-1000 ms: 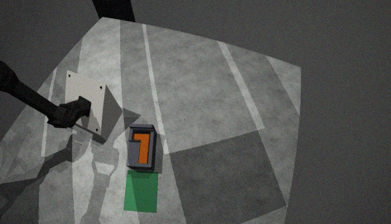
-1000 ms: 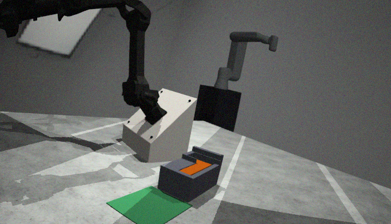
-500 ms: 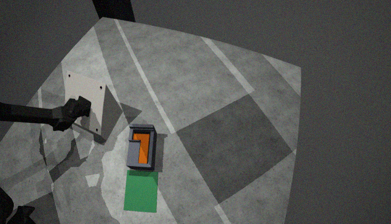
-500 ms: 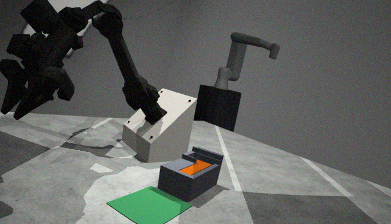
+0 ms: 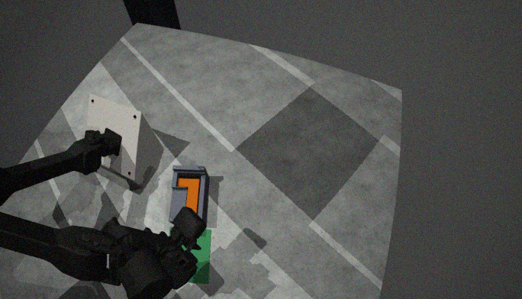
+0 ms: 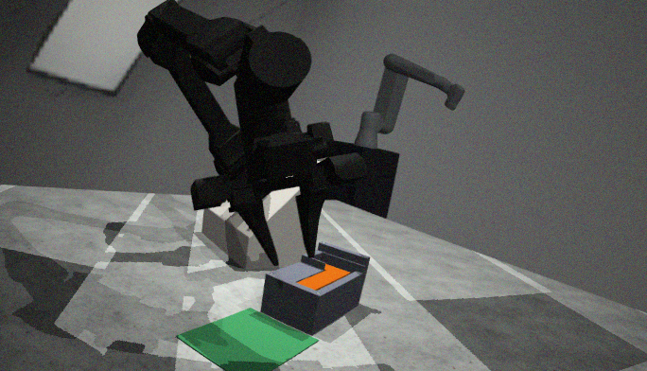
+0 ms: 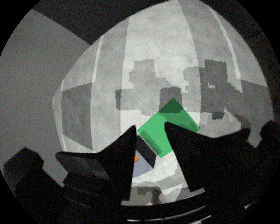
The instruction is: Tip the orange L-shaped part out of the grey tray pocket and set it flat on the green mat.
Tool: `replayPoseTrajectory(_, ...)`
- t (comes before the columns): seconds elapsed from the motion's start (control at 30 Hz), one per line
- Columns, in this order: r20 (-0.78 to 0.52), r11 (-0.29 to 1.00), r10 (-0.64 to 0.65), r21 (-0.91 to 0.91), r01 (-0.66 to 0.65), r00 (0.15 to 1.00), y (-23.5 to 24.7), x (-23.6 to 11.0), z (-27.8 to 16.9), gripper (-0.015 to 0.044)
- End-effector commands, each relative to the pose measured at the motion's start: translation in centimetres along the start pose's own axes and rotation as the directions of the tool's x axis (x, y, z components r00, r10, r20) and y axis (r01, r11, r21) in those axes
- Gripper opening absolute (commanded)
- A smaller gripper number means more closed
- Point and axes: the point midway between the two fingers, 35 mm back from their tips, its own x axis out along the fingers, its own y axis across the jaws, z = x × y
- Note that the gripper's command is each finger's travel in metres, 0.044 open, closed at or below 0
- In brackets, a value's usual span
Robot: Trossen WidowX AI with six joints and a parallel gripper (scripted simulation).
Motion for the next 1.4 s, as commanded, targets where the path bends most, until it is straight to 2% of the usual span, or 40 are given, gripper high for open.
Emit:
replayPoseTrajectory(0.0, -0.145, 0.988, 0.023, -0.148, -0.044, 0.989, 6.3, 0.6, -3.7, 0.018)
replayPoseTrajectory(0.2, -0.315, 0.902, -0.097, -0.428, -0.051, 0.944, 13.6, -0.5, -11.0, 0.018)
replayPoseTrajectory(0.37, -0.325, 0.776, -0.265, -0.631, 0.001, 0.908, 16.2, -2.2, -16.1, 0.018)
replayPoseTrajectory(0.57, -0.323, 0.77, -0.272, -0.639, 0.003, 0.906, 16.2, -1.9, -16.3, 0.018)
replayPoseTrajectory(0.8, -0.321, 0.769, -0.274, -0.639, 0.006, 0.906, 14.3, 4.3, -18.5, 0.018)
replayPoseTrajectory(1.37, -0.321, 0.769, -0.274, -0.639, 0.006, 0.906, 13.7, 6.1, -19.1, 0.018)
